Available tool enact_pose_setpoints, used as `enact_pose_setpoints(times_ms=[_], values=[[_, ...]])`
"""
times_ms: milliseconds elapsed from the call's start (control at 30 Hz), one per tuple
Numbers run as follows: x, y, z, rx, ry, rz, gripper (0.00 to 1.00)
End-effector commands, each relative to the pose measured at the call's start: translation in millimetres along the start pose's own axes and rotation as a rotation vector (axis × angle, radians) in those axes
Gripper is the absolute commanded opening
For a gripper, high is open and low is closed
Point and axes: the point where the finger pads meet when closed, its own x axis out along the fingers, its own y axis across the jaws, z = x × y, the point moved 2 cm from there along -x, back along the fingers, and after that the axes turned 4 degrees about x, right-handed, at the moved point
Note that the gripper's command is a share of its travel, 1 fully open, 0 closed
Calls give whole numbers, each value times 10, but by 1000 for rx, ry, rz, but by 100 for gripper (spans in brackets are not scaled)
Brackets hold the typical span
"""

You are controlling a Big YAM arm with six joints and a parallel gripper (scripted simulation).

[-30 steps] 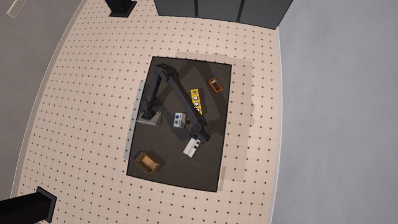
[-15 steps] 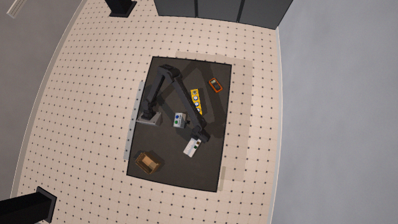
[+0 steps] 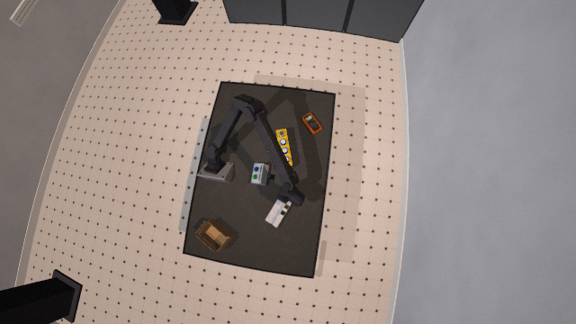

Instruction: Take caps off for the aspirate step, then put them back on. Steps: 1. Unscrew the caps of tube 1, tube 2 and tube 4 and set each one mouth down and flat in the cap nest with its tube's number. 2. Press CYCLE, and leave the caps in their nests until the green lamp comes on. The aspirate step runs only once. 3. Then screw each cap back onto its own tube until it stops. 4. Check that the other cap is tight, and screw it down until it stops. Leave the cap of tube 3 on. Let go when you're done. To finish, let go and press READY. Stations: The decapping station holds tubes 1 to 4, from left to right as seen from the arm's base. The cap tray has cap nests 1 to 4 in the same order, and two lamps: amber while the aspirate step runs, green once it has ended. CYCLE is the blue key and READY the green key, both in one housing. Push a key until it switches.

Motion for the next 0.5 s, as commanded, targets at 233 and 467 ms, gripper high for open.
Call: enact_pose_setpoints(times_ms=[233, 467], values=[[64, 45, 82, -11, -2, -4, 0], [51, -30, 41, -5, -2, -1, 0]])
